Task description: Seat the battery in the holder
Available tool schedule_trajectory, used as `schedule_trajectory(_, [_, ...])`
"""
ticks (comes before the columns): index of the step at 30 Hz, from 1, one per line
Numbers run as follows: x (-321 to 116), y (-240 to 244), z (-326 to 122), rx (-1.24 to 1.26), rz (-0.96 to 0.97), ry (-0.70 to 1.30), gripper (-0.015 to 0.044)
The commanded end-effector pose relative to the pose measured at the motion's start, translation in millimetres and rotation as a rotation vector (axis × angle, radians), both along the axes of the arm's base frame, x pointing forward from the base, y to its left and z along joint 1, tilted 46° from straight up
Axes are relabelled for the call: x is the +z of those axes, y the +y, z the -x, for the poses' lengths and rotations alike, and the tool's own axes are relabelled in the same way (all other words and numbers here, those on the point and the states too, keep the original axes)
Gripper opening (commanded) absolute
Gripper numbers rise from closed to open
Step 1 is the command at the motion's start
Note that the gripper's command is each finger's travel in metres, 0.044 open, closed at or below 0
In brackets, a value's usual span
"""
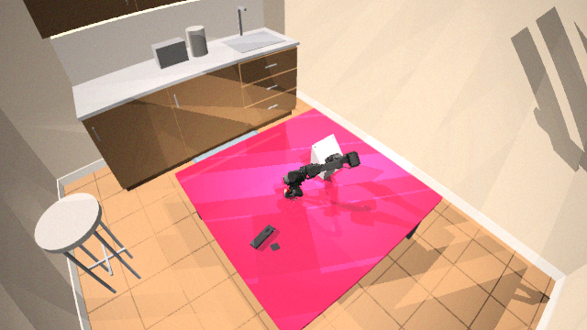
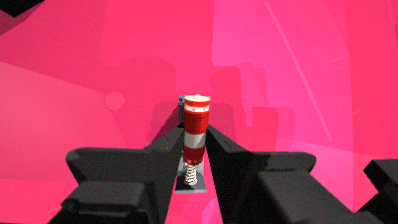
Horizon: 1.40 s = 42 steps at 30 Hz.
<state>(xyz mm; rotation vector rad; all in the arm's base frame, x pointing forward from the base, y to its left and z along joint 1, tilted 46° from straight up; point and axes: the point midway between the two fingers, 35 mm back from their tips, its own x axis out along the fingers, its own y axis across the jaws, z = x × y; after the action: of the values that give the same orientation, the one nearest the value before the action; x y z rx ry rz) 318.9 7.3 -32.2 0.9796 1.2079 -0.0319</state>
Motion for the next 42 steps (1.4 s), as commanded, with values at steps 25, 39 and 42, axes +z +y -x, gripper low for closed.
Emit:
schedule_trajectory(25, [3,10,13,-0.067,0.045,-0.046,0.0076])
schedule_trajectory(39, [6,15,22,-0.067,0.046,-0.042,0.0076])
schedule_trajectory(42, [5,15,22,-0.061,0.045,-0.036,0.0076])
